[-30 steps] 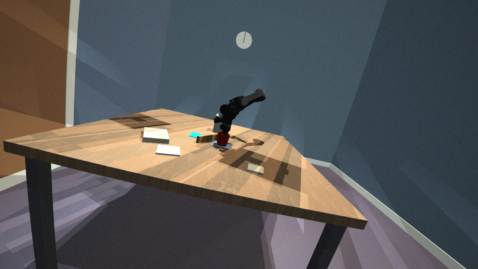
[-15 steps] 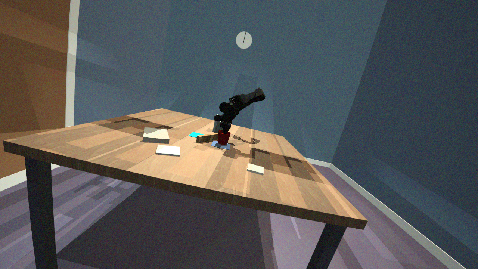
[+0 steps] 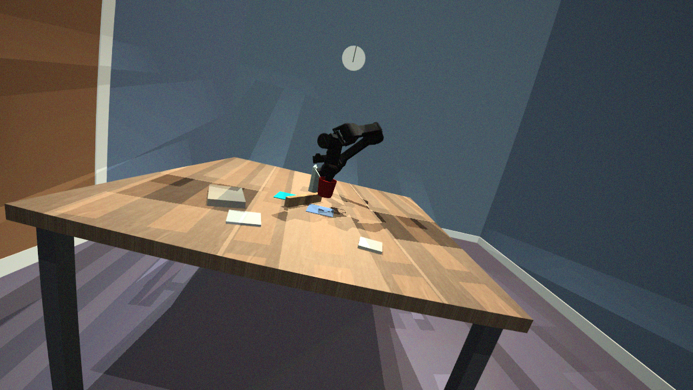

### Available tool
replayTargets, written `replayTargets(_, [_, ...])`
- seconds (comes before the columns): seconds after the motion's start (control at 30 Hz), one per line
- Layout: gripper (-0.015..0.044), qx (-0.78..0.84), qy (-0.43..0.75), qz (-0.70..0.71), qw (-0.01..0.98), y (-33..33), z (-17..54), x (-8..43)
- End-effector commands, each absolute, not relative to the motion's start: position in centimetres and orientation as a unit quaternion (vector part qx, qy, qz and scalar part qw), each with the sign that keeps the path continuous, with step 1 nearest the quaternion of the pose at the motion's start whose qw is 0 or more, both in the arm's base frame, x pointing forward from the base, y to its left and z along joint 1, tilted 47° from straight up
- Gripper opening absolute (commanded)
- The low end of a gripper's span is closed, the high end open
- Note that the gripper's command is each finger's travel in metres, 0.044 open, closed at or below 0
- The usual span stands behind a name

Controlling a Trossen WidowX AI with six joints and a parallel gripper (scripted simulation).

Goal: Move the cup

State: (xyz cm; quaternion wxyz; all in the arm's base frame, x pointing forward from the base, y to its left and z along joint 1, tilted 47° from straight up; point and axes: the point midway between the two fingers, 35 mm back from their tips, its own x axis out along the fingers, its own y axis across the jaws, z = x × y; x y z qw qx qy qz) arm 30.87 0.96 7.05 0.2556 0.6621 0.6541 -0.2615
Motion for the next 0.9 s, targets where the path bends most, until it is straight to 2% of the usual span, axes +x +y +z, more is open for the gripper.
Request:
replayTargets(0.0, [0.0000, 0.661, 0.654, -0.260, 0.259, 0.7, 7.3, 30.9])
replayTargets(0.87, [0.0000, 0.661, 0.654, -0.261, 0.258, -0.6, 5.6, 29.7])
